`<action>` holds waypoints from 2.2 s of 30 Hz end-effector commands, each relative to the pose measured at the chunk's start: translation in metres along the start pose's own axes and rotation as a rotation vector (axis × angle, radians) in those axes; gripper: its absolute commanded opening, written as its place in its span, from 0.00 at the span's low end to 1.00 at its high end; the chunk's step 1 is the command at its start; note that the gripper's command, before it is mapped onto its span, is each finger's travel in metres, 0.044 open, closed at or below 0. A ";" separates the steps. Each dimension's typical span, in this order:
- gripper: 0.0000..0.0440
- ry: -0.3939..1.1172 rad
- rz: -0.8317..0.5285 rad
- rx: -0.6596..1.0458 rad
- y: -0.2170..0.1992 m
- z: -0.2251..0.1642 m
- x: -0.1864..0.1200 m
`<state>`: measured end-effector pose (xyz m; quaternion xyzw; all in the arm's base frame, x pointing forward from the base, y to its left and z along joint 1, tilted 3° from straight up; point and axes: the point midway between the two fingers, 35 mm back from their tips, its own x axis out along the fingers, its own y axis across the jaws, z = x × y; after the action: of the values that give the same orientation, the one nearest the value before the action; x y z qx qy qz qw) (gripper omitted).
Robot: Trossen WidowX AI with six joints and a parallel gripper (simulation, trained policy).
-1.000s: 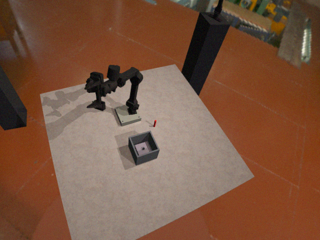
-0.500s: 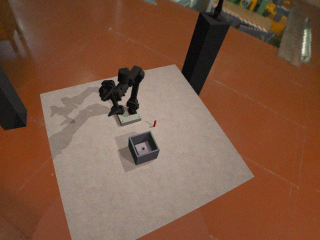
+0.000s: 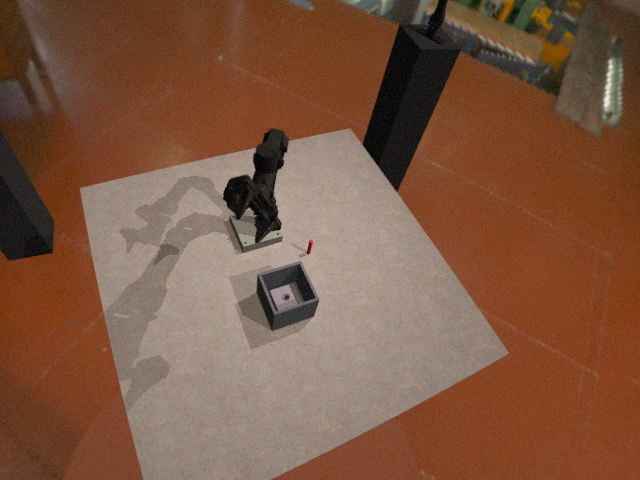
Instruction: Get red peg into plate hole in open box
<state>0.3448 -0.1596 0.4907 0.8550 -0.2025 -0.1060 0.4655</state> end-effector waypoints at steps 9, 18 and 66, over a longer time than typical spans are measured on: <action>1.00 0.071 -0.220 0.087 -0.065 -0.028 -0.026; 1.00 0.119 -0.393 0.118 -0.112 -0.045 -0.052; 0.97 0.227 -1.487 -0.345 -0.349 -0.028 -0.258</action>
<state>0.2224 0.1403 0.2259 0.7193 0.4657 -0.3155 0.4076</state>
